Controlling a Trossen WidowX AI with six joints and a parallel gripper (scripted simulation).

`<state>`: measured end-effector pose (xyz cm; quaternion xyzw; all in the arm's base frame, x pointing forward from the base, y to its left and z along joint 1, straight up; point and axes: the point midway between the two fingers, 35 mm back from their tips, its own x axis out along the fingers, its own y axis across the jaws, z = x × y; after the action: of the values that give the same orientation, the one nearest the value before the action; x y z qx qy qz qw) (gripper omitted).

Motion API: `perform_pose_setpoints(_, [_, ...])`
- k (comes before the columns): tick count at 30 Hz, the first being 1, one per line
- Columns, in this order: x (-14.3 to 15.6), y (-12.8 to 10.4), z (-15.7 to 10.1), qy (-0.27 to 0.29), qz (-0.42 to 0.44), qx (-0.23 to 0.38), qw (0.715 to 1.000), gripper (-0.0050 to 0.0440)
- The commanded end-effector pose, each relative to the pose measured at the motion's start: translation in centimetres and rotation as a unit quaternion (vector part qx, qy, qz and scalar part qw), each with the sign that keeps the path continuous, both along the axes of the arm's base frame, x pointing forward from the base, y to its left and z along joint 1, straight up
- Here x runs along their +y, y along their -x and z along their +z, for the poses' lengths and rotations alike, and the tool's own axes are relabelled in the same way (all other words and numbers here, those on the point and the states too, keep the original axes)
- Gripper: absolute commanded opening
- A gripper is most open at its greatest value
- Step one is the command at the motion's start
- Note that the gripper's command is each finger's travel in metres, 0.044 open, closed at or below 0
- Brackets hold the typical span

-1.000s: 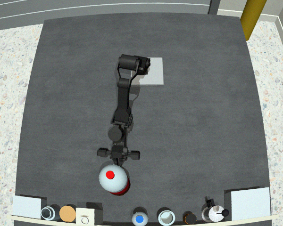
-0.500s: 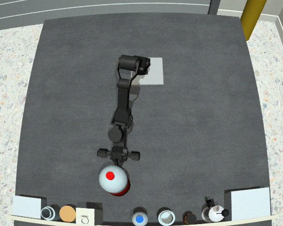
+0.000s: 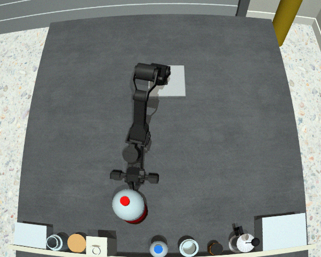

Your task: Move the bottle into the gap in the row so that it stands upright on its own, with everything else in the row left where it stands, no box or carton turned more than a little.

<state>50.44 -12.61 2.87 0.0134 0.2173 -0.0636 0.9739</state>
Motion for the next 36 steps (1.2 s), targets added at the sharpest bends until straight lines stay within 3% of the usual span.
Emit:
perform_pose_setpoints(1, [-0.01, -1.34, 1.06, 0.002, 0.0, -0.014, 1.0, -0.005])
perform_pose_setpoints(36, [-0.07, -2.33, 1.14, 0.002, 0.001, -0.015, 1.0, -0.005])
